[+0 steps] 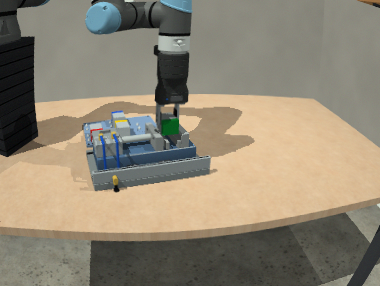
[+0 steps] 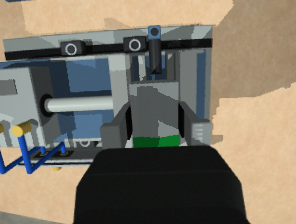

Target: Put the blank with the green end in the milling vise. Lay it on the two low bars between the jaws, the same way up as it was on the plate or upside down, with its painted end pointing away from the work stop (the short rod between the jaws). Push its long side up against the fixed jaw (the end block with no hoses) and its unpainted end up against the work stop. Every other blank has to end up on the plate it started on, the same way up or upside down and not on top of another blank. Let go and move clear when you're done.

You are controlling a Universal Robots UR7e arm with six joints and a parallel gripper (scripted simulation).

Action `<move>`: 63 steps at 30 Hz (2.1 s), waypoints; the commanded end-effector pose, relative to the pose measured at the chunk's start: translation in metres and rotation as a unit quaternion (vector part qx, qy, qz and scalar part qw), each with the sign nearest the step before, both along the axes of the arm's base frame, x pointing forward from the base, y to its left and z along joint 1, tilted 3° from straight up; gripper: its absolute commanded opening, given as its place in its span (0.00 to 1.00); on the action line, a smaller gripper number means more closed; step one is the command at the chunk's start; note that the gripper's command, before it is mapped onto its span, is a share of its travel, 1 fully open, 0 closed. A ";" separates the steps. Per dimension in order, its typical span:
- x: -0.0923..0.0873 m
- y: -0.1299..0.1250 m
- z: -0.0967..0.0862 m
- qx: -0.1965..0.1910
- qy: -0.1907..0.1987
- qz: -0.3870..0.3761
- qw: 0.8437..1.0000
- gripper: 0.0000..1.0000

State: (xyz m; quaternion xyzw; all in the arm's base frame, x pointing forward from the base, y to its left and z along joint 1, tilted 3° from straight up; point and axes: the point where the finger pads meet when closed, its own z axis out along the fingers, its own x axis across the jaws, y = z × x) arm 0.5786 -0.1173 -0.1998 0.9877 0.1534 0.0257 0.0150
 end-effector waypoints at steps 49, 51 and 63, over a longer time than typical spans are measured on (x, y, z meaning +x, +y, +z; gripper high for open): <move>0.001 0.000 -0.004 0.000 -0.001 0.000 1.000 0.00; 0.001 0.000 -0.004 0.000 -0.001 0.000 1.000 0.00; 0.001 0.000 -0.005 0.000 -0.001 0.000 1.000 0.00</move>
